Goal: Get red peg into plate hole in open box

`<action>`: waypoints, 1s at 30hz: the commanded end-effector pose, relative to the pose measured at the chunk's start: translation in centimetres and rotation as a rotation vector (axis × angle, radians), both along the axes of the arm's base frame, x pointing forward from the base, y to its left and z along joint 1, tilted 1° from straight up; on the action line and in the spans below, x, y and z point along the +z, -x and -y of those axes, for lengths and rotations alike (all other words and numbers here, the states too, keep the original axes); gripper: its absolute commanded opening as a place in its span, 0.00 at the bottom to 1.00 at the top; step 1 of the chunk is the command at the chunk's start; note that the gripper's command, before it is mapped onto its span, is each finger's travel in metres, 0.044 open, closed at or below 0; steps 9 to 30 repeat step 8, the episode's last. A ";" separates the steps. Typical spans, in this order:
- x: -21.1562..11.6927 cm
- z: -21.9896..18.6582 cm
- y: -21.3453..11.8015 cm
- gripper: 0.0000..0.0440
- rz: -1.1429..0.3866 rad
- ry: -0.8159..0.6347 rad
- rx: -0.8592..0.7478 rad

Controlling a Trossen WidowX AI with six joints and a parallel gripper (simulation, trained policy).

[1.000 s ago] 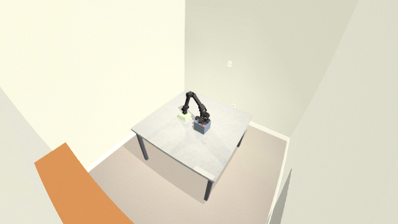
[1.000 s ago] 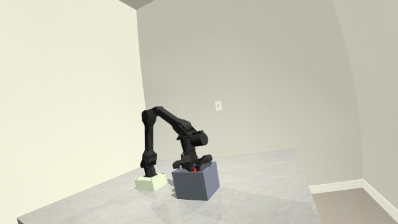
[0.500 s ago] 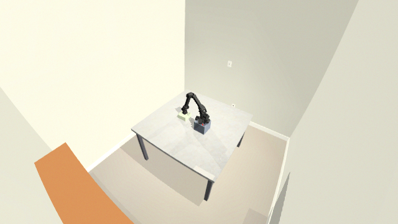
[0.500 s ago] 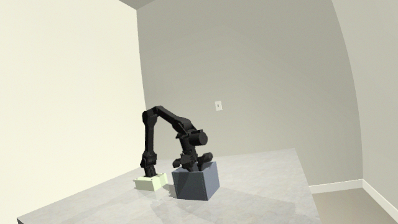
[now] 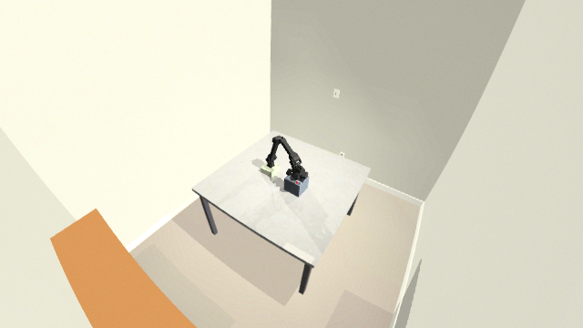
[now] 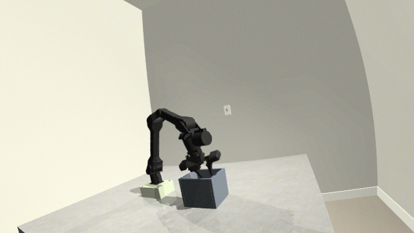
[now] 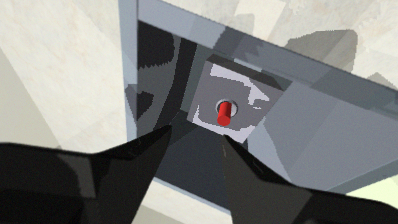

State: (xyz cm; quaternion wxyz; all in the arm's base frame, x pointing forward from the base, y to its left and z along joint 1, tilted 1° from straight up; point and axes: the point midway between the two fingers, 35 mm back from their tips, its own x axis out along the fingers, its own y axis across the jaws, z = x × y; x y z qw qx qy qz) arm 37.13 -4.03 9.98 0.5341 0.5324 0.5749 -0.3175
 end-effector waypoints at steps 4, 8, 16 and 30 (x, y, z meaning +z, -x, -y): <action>1.2 0.5 -0.7 0.51 0.033 -0.042 0.002; 2.1 0.9 -1.2 0.46 0.058 -0.061 0.005; 2.1 0.9 -1.2 0.46 0.058 -0.061 0.005; 2.1 0.9 -1.2 0.46 0.058 -0.061 0.005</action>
